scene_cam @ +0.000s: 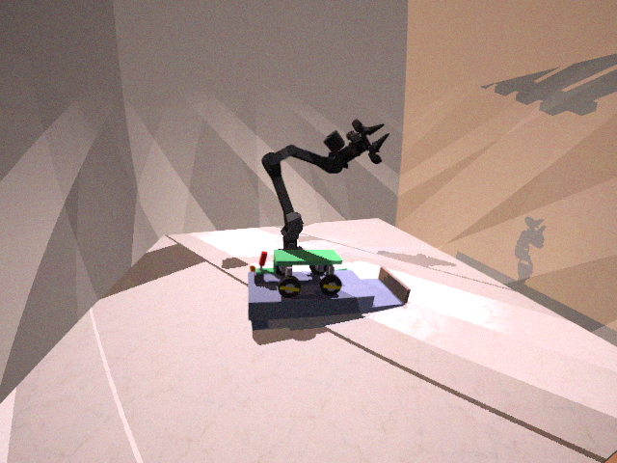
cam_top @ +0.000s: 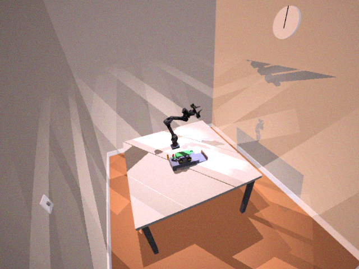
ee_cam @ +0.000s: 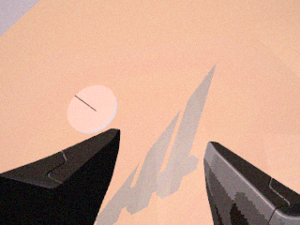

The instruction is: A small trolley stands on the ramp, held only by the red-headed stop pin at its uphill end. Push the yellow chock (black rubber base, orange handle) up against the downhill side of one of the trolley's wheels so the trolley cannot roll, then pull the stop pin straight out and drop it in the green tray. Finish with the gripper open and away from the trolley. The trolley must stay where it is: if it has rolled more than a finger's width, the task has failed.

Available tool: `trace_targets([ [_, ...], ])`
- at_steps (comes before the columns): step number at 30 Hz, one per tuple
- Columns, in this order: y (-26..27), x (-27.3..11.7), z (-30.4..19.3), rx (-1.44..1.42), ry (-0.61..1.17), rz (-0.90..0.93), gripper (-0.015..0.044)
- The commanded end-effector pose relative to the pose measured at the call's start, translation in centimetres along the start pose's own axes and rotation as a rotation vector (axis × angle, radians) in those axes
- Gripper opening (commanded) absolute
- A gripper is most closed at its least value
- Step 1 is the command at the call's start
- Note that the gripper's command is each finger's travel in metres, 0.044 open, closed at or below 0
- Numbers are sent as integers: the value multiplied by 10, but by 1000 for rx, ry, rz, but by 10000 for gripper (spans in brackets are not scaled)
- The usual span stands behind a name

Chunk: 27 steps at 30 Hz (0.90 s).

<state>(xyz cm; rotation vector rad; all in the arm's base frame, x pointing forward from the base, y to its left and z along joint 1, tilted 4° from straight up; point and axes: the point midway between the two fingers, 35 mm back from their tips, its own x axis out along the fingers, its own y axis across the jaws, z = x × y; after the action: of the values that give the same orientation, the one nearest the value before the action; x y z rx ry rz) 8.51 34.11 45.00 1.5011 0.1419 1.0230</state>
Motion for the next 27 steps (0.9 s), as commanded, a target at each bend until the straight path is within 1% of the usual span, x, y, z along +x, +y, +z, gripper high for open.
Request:
trace_targets([
  [1,-18,15,17,-208,-26,-46,190],
  [8,-59,36,54,-606,-41,-176,190],
  [15,-100,48,98,-976,-17,-336,190],
  [21,-134,49,142,-1267,39,-493,190],
  [27,-164,42,191,-1527,134,-665,190],
])
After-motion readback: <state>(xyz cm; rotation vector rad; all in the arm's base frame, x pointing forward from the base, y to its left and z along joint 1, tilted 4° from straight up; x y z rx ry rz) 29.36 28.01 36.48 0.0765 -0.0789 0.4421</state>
